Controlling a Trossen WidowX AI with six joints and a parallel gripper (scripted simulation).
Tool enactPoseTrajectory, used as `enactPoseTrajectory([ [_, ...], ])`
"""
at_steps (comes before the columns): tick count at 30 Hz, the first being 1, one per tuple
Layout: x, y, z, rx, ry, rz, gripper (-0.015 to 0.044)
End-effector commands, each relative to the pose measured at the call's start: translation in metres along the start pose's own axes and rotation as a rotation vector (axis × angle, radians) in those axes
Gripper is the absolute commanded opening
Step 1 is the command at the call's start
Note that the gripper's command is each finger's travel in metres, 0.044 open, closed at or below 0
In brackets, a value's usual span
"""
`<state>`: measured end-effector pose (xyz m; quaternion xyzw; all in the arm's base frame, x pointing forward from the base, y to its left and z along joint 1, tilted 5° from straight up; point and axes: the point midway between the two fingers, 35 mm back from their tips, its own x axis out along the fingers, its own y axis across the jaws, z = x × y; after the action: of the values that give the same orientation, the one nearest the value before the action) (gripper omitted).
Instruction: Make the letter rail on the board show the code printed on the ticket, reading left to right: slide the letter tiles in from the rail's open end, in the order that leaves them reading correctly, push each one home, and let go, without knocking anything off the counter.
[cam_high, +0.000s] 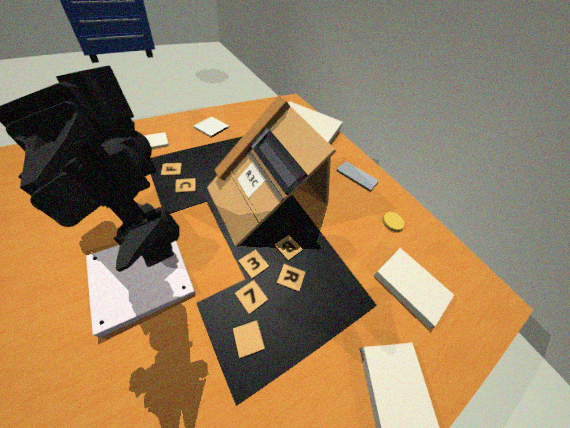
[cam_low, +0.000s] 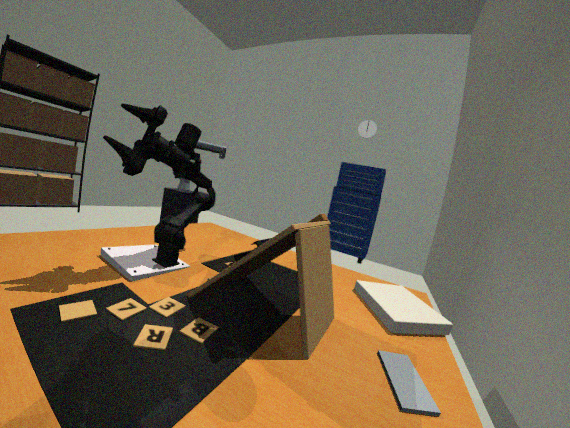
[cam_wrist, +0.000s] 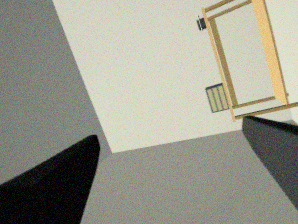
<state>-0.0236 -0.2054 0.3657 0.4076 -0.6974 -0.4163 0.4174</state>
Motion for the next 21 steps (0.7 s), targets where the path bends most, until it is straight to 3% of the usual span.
enactPoseTrajectory([
  [1, -0.024, -0.039, -0.061, -0.344, 0.353, -0.165, 0.044],
  [6, -0.067, -0.067, -0.106, -0.646, 0.713, -0.203, 0.044],
  [11, -0.123, -0.088, -0.134, -0.927, 1.093, -0.13, 0.044],
  [16, -0.185, -0.104, -0.143, -1.173, 1.473, 0.049, 0.044],
  [21, -0.247, -0.114, -0.132, -1.37, 1.842, 0.344, 0.044],
])
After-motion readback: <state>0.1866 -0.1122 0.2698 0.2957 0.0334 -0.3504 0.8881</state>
